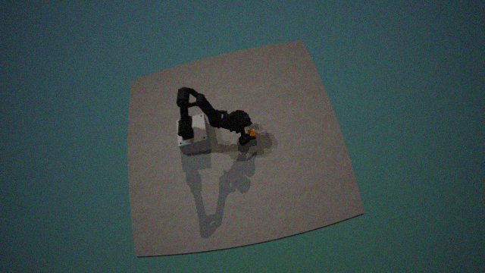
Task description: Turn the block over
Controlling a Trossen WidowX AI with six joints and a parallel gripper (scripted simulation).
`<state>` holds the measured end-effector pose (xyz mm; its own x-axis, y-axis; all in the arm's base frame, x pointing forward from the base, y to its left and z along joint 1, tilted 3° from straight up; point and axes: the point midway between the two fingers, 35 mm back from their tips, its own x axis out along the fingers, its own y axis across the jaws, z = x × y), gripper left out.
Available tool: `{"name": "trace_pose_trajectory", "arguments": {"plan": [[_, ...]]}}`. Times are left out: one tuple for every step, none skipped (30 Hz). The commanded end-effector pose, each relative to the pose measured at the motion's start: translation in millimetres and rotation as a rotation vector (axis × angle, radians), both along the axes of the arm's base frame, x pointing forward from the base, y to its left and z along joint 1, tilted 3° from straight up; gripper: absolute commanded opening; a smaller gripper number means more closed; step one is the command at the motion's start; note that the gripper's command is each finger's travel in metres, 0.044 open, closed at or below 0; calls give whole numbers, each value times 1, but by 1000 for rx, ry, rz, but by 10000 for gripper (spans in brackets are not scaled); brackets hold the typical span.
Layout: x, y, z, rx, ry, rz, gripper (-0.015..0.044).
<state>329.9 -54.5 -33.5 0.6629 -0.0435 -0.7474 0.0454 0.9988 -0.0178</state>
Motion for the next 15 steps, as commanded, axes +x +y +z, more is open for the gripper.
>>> {"name": "trace_pose_trajectory", "arguments": {"plan": [[-27, 4, 42, -12, 186, -1, 440], [-27, 4, 42, -12, 186, -1, 440], [-27, 4, 42, -12, 186, -1, 440], [-27, 4, 42, -12, 186, -1, 440], [-27, 4, 42, -12, 186, -1, 440], [-27, 4, 42, -12, 186, -1, 440], [-27, 4, 42, -12, 186, -1, 440], [-27, 4, 42, -12, 186, -1, 440], [-27, 4, 42, -12, 186, -1, 440], [-27, 4, 42, -12, 186, -1, 440], [-27, 4, 42, -12, 186, -1, 440], [-27, 4, 42, -12, 186, -1, 440], [-26, 4, 42, -11, 192, -1, 440], [-24, 4, 42, -9, 210, -2, 440], [-21, 3, 43, -6, 240, -3, 440]]}}
